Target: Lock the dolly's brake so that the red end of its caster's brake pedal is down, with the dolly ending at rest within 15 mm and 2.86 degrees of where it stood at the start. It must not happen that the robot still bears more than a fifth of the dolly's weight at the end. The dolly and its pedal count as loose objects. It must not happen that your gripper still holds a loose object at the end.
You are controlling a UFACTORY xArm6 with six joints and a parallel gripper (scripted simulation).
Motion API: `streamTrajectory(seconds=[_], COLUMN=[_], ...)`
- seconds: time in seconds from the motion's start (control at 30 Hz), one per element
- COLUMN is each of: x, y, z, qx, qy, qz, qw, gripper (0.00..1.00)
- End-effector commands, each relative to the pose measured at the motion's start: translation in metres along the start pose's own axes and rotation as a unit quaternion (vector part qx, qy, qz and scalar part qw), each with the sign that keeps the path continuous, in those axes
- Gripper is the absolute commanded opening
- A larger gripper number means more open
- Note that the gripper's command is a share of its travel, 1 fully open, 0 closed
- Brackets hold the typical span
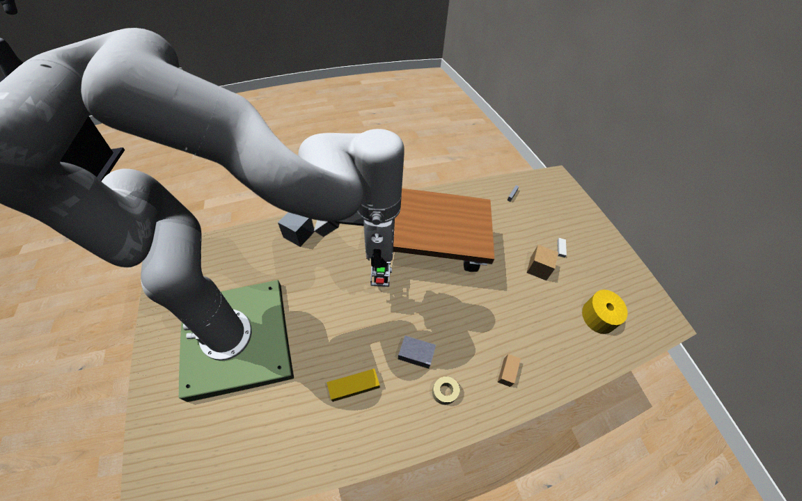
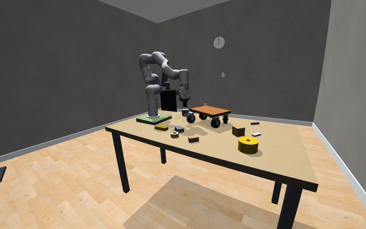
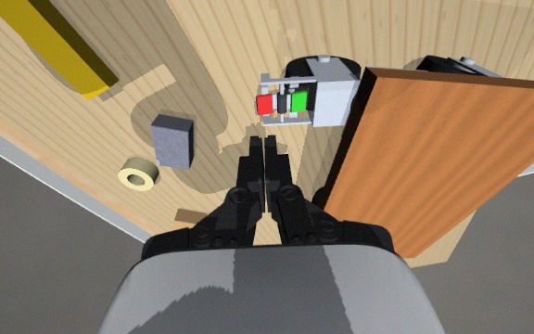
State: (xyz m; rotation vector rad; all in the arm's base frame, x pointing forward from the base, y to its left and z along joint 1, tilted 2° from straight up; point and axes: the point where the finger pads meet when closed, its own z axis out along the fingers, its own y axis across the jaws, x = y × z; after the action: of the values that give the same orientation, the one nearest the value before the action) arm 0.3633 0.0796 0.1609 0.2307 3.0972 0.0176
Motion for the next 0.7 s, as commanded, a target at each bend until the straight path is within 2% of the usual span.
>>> streamTrajectory(seconds=[0.0, 0.23, 0.67], x=[-0.001, -0.001, -0.001], y=[0.000, 0.001, 0.001], z=[0.002, 0.010, 0.038], qx=[-0.001, -0.001, -0.001], qy=[-0.002, -0.002, -0.002], qz=[0.000, 0.000, 0.000], qw=[1.000, 1.000, 1.000], gripper=[0.00, 0.00, 0.00])
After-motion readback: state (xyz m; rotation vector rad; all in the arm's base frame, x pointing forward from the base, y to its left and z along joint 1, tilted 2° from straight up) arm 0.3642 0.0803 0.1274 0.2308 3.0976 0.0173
